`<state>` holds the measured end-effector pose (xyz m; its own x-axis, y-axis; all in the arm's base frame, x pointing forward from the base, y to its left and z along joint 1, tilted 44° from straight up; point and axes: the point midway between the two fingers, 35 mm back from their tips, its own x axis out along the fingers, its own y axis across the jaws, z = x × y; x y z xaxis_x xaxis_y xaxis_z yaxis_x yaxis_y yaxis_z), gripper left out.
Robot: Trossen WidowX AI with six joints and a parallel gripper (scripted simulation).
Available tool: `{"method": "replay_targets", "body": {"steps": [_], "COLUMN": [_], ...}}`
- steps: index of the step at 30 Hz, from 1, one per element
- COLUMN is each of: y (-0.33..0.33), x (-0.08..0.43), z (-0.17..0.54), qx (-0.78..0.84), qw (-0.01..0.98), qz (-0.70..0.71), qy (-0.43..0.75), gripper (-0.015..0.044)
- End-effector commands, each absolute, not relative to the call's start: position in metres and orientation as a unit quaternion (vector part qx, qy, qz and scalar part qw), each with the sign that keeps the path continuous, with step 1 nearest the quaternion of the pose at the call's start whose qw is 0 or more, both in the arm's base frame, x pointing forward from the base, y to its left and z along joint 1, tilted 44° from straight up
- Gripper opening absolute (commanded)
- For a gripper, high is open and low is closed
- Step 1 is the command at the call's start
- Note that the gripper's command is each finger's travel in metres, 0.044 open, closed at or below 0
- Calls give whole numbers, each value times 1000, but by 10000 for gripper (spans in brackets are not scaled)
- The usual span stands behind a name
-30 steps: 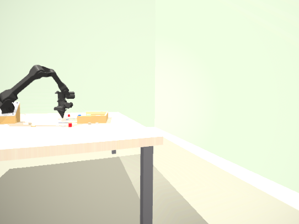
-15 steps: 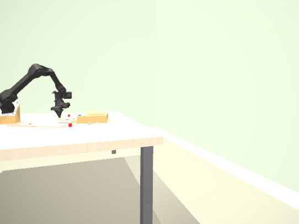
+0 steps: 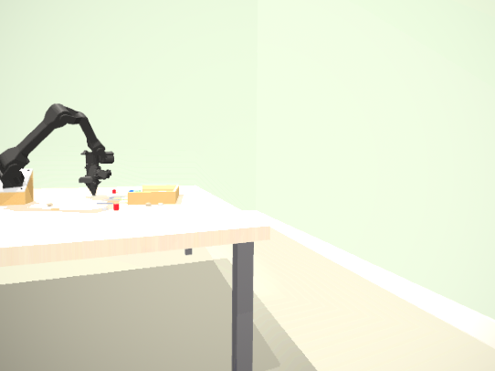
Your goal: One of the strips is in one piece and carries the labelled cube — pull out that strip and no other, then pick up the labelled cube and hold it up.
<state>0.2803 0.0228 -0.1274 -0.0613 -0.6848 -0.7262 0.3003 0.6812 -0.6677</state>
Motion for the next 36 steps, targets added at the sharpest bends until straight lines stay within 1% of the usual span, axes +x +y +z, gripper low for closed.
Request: {"method": "replay_targets", "body": {"steps": [1, 20, 36], "y": [21, 29, 29], "x": [267, 240, 239], "z": [-130, -134, -135], "qx": [-152, -152, -152], "qw": [658, 658, 658], "qz": [-372, -371, -371], "qy": [637, 637, 637], "gripper": [0, 0, 0]}}
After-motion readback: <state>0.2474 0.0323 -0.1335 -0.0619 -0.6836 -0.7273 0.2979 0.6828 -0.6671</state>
